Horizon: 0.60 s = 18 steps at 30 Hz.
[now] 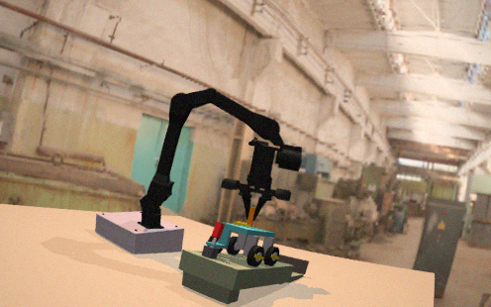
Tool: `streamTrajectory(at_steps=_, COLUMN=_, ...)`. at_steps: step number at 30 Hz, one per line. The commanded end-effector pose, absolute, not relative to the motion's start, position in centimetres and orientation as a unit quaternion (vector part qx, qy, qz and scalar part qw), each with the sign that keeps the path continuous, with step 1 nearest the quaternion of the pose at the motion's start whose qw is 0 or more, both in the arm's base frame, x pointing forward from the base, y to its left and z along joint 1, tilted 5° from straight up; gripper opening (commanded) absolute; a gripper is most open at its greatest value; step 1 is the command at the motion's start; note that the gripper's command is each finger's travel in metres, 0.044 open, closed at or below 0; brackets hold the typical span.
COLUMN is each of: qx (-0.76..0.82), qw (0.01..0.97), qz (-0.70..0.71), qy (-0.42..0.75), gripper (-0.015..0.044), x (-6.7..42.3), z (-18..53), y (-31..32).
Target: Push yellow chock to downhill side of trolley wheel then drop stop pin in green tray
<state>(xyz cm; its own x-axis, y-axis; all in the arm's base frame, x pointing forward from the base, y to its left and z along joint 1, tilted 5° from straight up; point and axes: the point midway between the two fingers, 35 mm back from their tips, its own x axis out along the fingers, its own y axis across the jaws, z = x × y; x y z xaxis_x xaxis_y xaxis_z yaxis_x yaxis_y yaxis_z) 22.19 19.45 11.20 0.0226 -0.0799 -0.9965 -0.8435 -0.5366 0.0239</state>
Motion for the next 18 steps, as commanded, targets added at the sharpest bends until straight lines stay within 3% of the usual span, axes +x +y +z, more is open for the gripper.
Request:
streamTrajectory(at_steps=1, qx=-0.665, qw=0.266, qz=0.62, qy=0.321, gripper=0.0, x=22.26, z=11.19, y=19.49)
streamTrajectory(at_steps=18, qx=-0.718, qw=0.037, qz=0.682, qy=0.136, gripper=0.0, x=22.21, z=11.15, y=19.68)
